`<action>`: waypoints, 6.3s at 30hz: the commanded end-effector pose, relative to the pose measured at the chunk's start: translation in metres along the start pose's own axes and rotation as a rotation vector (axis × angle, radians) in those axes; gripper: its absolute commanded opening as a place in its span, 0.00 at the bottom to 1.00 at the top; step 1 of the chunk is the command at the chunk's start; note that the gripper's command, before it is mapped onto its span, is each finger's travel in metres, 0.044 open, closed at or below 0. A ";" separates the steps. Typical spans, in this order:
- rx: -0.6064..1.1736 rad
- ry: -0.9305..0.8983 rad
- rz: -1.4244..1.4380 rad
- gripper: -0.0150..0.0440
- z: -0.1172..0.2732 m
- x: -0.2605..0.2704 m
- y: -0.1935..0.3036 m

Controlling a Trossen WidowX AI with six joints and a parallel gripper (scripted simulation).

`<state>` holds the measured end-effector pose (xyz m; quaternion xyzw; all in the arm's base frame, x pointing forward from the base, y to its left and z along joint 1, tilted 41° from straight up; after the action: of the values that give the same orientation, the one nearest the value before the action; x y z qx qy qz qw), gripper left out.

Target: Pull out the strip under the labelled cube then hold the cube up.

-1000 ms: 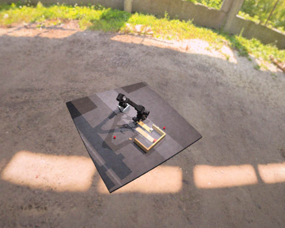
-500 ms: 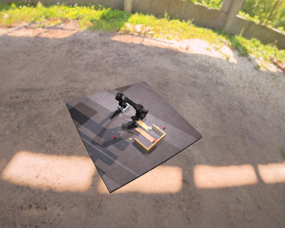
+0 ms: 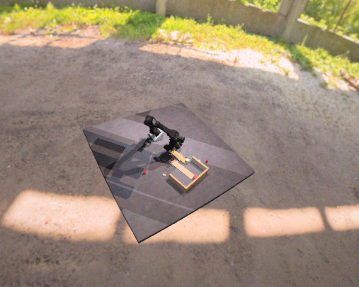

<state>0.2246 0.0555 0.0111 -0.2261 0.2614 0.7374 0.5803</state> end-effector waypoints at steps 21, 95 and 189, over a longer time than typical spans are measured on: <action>0.028 0.000 0.010 0.25 -0.004 0.001 0.040; 0.024 -0.003 0.073 1.00 0.044 0.003 -0.045; 0.017 -0.005 0.061 0.25 0.008 0.003 -0.167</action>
<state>0.3883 0.0938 -0.0072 -0.2110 0.2727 0.7531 0.5602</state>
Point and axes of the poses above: the point midway between the two fingers, 35 mm back from their tips, its own z axis back along the fingers, its own x axis across the jaws, y = z × x, the point moved 7 cm from there along z, back along the fingers
